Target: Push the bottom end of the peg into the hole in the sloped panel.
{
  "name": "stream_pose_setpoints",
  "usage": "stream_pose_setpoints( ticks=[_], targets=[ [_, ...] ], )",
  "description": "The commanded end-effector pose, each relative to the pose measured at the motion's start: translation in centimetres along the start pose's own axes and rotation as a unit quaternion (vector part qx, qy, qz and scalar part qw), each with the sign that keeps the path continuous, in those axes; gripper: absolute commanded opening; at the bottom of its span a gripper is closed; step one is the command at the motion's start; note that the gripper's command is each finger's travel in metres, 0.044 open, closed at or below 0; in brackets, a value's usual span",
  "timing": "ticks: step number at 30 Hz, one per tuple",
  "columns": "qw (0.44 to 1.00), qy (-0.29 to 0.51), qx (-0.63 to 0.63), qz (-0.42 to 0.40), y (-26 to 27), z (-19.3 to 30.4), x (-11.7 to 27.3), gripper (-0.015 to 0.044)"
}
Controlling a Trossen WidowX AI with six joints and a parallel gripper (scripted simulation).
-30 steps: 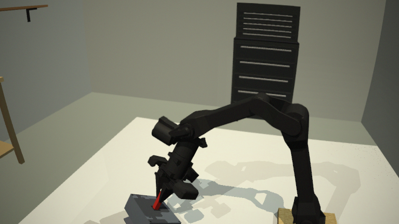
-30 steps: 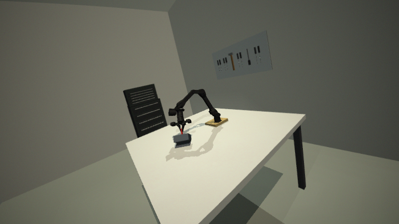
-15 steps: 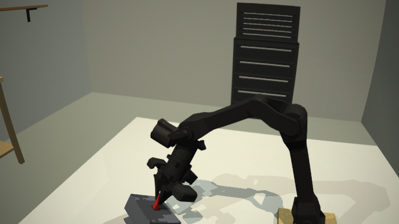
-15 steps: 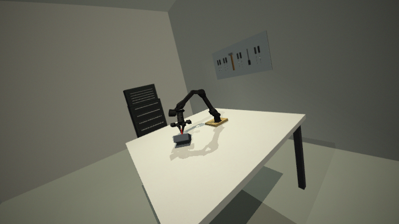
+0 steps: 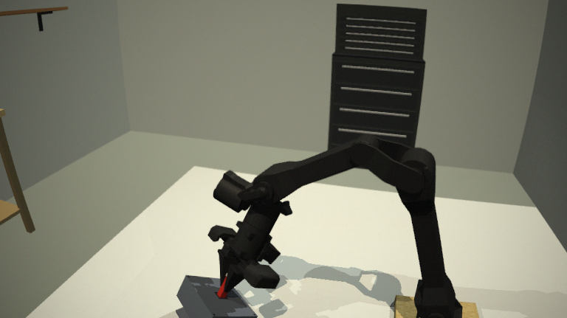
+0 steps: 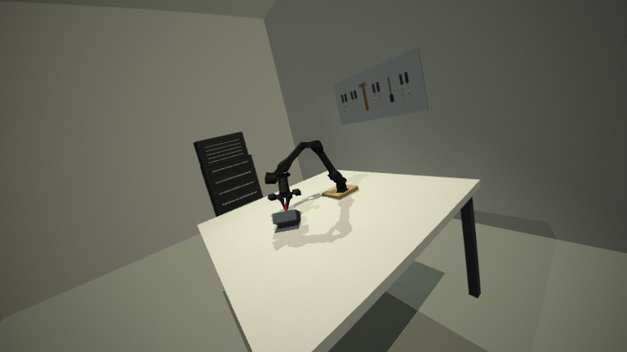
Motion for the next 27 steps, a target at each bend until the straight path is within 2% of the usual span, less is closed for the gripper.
stream_pose_setpoints(
  ticks=[1, 4, 21, 27],
  targets=[
    [1.000, 0.000, 0.000, 0.000, 0.0, 0.0, 0.0, 0.0000],
    [1.000, 0.000, 0.000, 0.000, 0.0, 0.0, 0.0, 0.0000],
    [1.000, -0.001, 0.000, 0.000, 0.1, 0.0, 0.6, 0.0440],
    [1.000, -0.002, -0.001, 0.000, 0.2, 0.1, 2.0, 0.0440]
  ],
)
Point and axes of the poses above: the point midway between the two fingers, 35 mm back from their tips, its own x axis back along the fingers, its own y axis across the jaws, z = x × y, the point moved 8 cm from there along x, back along the fingers, and after that the axes turned 11 degrees about -x, right-handed, at the moved point
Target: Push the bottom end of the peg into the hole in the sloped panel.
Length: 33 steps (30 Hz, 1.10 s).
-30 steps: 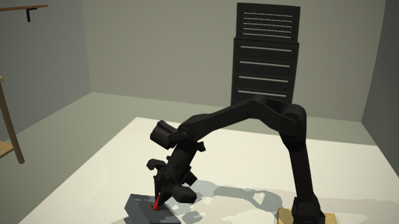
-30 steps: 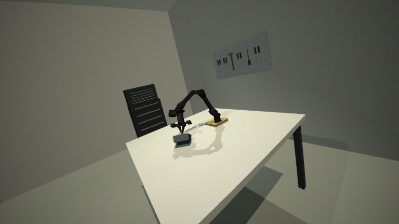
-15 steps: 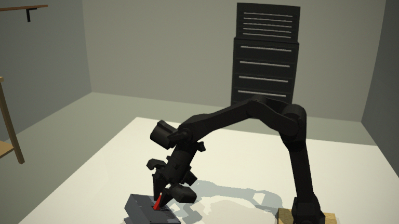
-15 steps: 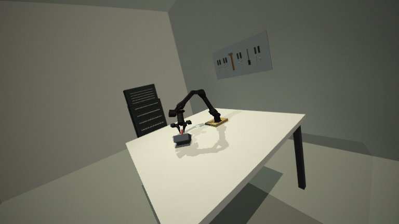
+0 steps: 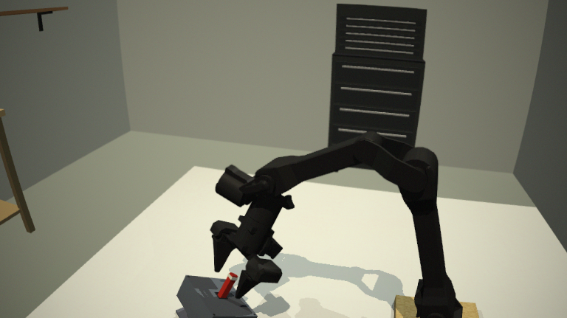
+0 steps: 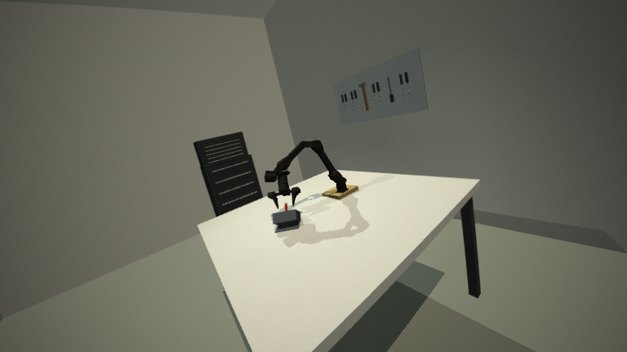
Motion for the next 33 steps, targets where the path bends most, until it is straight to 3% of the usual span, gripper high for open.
stream_pose_setpoints(
  ticks=[1, 33],
  targets=[
    [1.000, 0.002, 0.001, 0.000, 0.1, 0.1, 1.0, 0.0440],
    [1.000, -0.002, -0.003, 0.001, 0.5, 0.2, 7.5, 0.0440]
  ],
)
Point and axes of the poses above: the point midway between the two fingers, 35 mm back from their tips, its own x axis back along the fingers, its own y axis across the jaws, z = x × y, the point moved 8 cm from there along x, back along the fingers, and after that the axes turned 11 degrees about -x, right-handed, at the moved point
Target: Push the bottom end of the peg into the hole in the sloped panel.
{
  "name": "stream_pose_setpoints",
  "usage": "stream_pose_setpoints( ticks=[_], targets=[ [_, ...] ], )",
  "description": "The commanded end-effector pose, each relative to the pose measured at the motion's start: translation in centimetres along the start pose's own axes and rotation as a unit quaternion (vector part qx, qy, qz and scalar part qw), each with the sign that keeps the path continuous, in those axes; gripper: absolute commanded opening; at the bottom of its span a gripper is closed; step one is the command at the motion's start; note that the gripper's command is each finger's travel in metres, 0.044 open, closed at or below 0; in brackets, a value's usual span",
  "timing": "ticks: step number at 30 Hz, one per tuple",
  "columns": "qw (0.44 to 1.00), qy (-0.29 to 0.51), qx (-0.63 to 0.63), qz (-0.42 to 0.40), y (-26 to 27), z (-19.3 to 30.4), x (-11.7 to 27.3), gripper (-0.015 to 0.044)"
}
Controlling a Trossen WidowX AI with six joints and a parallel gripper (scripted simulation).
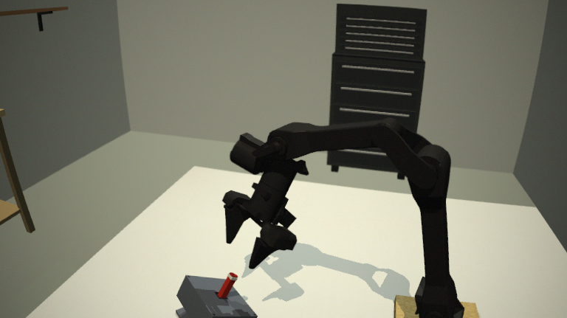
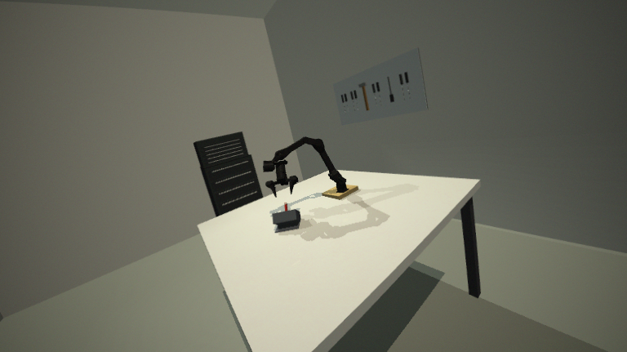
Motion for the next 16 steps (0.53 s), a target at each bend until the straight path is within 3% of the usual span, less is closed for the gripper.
stream_pose_setpoints(
  ticks=[1, 16],
  targets=[
    [1.000, 0.002, 0.001, 0.001, 0.0, 0.0, 0.9, 0.0440],
    [1.000, 0.001, 0.001, 0.001, 0.0, 0.0, 2.4, 0.0440]
  ],
)
Point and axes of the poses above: the point midway between the two fingers, 35 mm back from their tips, its own x axis back along the fingers, its own y axis across the jaws, z = x × y, the point moved 8 cm from there along x, back along the fingers, and after that the axes turned 11 degrees about -x, right-handed, at the moved point
